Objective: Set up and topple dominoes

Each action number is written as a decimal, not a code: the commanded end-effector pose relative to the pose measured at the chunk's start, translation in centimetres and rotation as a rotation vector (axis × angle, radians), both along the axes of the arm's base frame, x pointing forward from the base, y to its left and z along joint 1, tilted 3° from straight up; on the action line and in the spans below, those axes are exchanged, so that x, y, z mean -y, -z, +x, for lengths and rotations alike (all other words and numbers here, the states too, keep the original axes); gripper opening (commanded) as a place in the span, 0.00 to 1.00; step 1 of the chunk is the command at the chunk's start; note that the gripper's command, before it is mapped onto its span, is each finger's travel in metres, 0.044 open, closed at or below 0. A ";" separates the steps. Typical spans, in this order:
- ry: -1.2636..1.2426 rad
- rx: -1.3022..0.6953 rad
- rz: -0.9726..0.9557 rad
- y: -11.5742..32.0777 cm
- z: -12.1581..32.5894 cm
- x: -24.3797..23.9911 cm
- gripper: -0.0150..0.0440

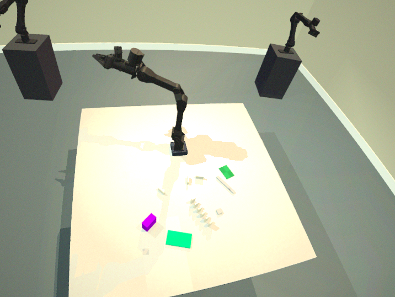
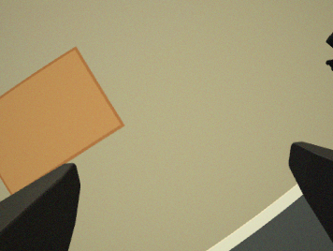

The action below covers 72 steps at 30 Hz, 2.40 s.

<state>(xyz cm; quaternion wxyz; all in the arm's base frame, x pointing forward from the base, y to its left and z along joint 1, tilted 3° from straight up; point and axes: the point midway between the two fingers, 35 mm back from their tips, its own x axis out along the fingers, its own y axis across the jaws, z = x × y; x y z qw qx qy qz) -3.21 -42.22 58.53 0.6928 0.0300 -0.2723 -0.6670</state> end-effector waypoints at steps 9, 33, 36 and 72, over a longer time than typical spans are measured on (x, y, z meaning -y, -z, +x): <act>-0.159 -0.058 0.199 6.1 7.4 1.9 1.00; -0.879 -0.513 0.851 30.0 37.2 -13.7 1.00; -0.957 -0.610 0.926 33.0 39.0 -17.8 1.00; -1.269 -1.800 1.249 57.2 29.6 -48.3 1.00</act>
